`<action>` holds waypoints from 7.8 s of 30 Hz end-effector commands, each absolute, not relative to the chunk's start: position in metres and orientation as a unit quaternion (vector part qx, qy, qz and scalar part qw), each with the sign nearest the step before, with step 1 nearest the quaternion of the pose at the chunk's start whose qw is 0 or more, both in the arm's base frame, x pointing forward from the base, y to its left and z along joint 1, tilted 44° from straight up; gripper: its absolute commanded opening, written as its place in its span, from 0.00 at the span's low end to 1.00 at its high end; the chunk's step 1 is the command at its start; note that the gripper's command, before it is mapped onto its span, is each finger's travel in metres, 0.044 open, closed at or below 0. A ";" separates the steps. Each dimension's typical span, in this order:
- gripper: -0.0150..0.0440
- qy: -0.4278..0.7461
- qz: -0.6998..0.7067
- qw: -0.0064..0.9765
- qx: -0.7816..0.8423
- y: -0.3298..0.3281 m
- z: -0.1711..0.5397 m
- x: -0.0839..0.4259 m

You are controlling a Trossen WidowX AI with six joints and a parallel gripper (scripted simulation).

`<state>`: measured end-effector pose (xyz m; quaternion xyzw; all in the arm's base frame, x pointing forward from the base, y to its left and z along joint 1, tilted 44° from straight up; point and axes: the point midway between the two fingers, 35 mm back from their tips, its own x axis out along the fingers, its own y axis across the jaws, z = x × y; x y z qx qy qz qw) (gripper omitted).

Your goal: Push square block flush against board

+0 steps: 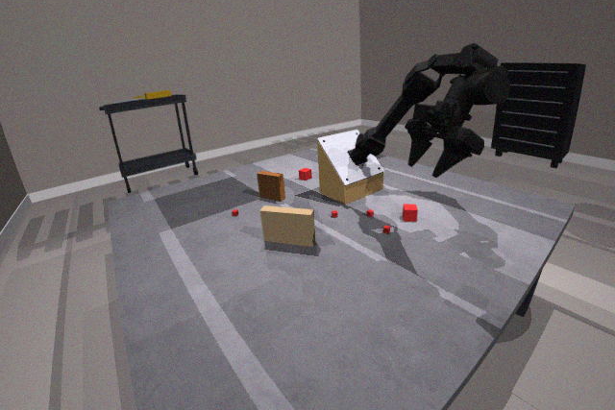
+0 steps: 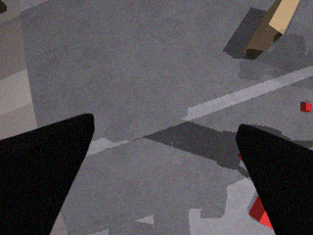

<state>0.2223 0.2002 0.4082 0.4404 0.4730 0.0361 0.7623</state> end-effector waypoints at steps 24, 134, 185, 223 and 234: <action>0.25 0.575 0.159 0.783 0.177 0.186 0.293 0.340; 0.25 0.522 0.453 0.722 0.040 0.092 0.079 0.399; 0.25 0.521 0.453 0.722 0.040 0.073 0.128 0.424; 0.25 0.527 0.443 0.724 0.040 0.050 0.113 0.424; 0.25 0.564 0.394 0.723 0.060 -0.089 -0.006 0.373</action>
